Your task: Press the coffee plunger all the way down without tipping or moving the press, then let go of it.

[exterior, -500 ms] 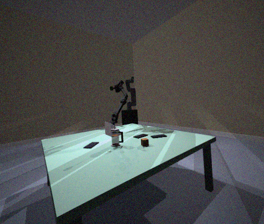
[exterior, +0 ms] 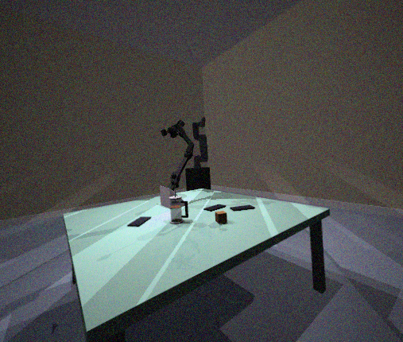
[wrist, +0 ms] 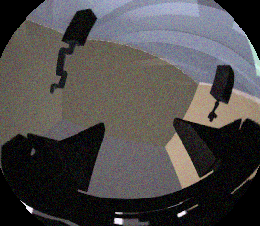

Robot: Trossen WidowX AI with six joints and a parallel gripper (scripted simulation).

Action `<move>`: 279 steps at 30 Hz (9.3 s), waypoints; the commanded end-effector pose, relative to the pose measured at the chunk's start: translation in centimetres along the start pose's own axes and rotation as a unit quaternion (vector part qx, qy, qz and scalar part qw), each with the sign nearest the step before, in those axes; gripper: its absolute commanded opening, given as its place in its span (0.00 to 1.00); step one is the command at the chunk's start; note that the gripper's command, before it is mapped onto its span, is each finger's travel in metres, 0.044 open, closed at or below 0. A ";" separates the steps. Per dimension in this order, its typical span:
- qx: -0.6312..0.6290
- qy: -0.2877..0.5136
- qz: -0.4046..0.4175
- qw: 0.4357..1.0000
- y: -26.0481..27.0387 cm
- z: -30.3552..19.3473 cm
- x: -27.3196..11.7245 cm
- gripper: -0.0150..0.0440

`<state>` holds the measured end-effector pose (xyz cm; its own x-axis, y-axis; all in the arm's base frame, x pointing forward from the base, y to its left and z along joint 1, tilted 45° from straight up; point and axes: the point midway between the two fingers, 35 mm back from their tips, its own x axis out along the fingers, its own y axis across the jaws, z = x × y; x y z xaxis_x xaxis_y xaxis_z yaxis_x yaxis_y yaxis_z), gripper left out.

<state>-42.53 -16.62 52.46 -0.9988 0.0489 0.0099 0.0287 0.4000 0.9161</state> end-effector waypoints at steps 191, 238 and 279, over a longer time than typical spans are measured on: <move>-0.229 0.949 0.127 -0.174 -51.1 23.1 -77.7 0.46; -0.228 0.949 0.128 -0.174 -51.4 22.5 -78.7 0.46; -0.227 0.950 0.132 -0.168 -51.3 21.9 -78.9 1.00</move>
<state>35.66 -20.95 -4.11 0.8367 0.0070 -0.5476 0.4238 0.6250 0.6556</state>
